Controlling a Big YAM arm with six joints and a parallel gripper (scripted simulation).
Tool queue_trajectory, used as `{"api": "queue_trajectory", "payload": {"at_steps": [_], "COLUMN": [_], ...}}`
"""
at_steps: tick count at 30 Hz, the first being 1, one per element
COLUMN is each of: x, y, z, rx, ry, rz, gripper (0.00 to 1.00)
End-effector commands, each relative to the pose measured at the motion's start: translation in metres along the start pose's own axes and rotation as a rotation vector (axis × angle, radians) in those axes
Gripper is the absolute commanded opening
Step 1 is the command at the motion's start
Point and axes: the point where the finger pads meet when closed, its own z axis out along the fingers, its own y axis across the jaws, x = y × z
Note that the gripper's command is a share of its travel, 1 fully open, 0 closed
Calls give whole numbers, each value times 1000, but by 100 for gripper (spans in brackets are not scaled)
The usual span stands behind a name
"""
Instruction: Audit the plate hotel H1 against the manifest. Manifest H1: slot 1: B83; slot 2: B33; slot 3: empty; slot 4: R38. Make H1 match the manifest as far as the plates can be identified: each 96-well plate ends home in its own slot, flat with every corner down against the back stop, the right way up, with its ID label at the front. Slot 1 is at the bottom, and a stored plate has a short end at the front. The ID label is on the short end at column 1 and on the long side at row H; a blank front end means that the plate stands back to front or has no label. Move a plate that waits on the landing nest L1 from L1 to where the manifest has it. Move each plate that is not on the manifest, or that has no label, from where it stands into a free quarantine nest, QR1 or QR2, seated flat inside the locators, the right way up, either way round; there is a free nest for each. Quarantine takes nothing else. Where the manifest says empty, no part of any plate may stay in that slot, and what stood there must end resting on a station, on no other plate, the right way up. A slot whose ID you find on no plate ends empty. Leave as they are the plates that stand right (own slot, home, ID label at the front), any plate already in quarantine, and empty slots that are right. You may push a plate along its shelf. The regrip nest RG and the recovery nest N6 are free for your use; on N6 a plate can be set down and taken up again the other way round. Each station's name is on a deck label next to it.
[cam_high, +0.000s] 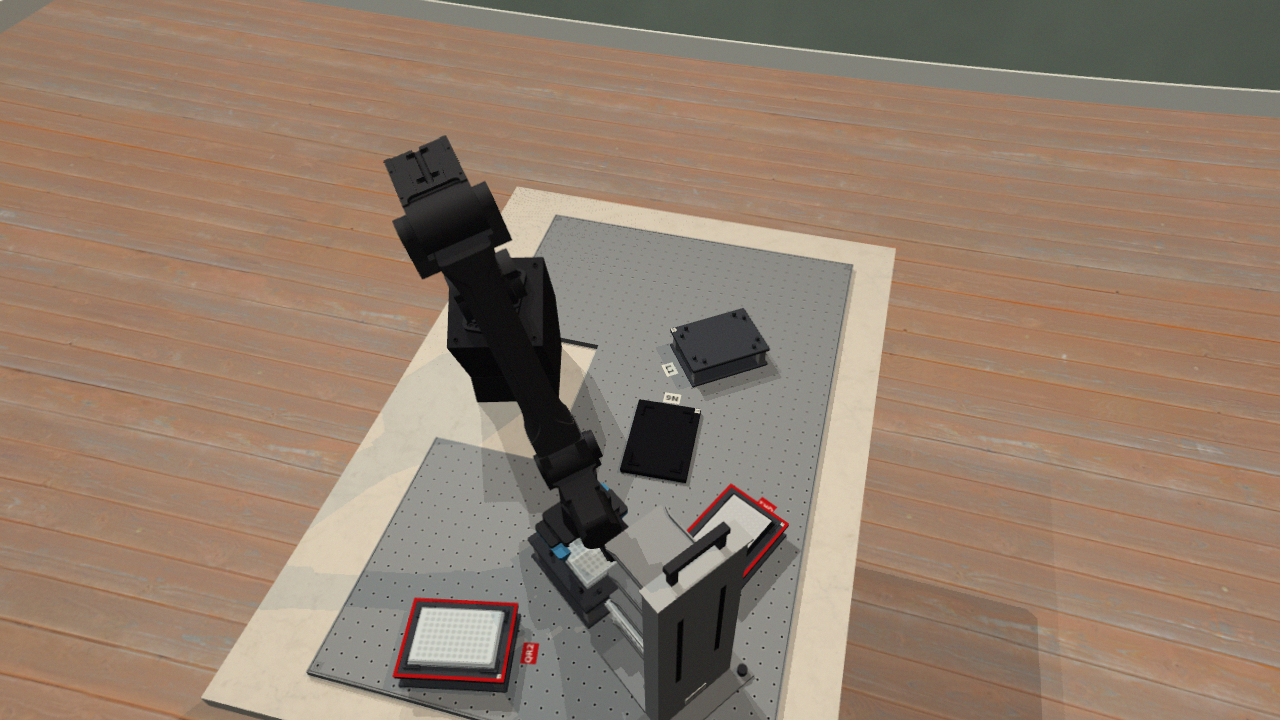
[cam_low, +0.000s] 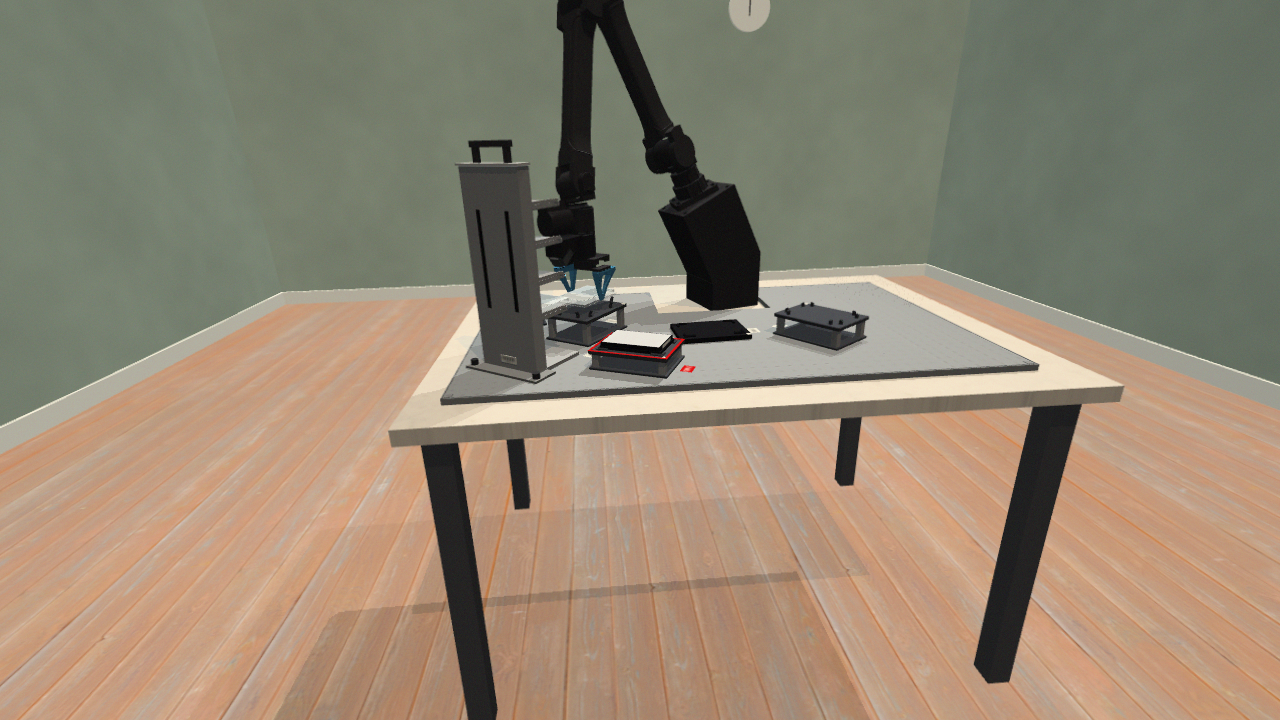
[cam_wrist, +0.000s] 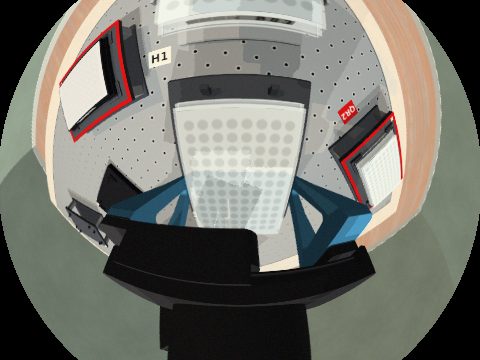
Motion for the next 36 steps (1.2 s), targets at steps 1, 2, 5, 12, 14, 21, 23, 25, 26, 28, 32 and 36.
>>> {"api": "queue_trajectory", "payload": {"at_steps": [1, 2, 5, 12, 14, 21, 23, 25, 26, 28, 32, 36], "x": [-13, -13, -13, -10, -9, -15, -15, -8, -9, -10, -13, -11], "y": [-7, -6, -8, -6, -6, -7, -7, -6, -7, -7, -7, -8], "z": [3, 3, 5, 9, 11, 15, 15, 17, 18, 19, 21, 24], "rx": [9, 8, 9, 8, 7, 9, 9, 7, 8, 9, 9, 9], "ry": [-30, -29, -29, -24, -24, -32, -32, -22, -23, -25, -30, -26], "rz": [1, 0, 2, 1, 0, 0, 0, 1, 2, 2, 1, 2], "gripper": [86, 86, 86, 86, 86, 86, 86, 86, 86, 86, 86, 86]}}
